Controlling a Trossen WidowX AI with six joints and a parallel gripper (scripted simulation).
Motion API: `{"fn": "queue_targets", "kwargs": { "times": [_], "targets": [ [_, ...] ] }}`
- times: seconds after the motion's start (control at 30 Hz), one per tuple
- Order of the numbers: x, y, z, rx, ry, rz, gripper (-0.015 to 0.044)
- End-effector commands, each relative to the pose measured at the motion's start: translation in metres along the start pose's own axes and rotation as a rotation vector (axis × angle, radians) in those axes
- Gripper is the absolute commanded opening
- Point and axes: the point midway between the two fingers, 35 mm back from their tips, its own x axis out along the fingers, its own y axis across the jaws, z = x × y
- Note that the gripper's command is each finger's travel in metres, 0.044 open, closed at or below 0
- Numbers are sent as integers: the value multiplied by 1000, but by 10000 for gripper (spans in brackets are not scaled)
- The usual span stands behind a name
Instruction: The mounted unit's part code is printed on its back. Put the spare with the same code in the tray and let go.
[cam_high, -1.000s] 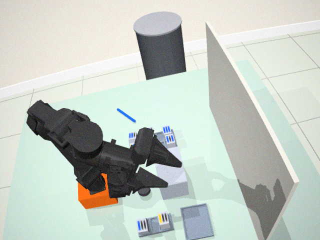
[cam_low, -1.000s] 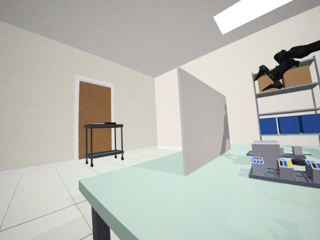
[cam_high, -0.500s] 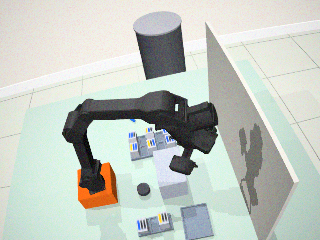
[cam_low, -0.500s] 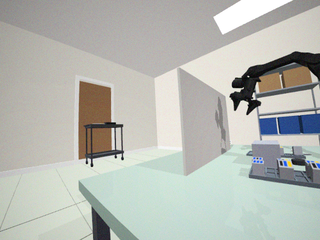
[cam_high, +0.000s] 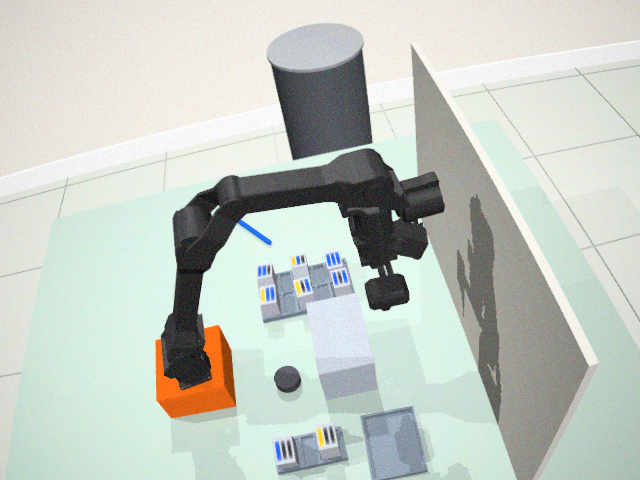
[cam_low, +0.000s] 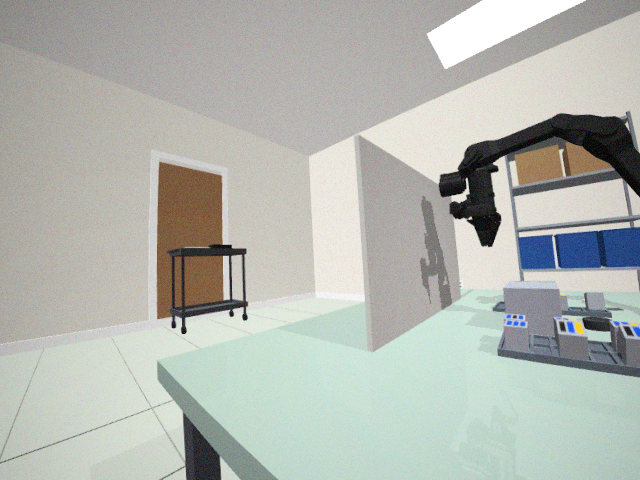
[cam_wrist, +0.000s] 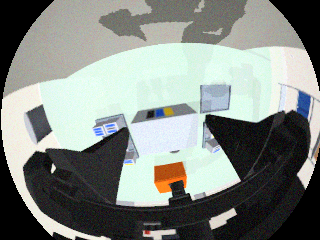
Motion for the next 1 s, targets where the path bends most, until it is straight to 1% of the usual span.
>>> {"fn": "queue_targets", "kwargs": {
  "times": [0.0,0.3,0.37,0.57,0.7,0.83,0.87,0.97],
  "targets": [
    [-1,0,0,-10,0,-6,440],
    [-1,0,0,-10,0,-6,440],
    [2,12,-2,-79,0,-4,440],
    [25,111,-40,-689,-3,7,440],
    [41,169,-83,-1113,-3,14,440],
    [58,212,-134,-1518,-1,20,440],
    [61,217,-141,-1570,-1,21,440],
    [61,218,-143,-1587,-1,21,440]
  ]
}}
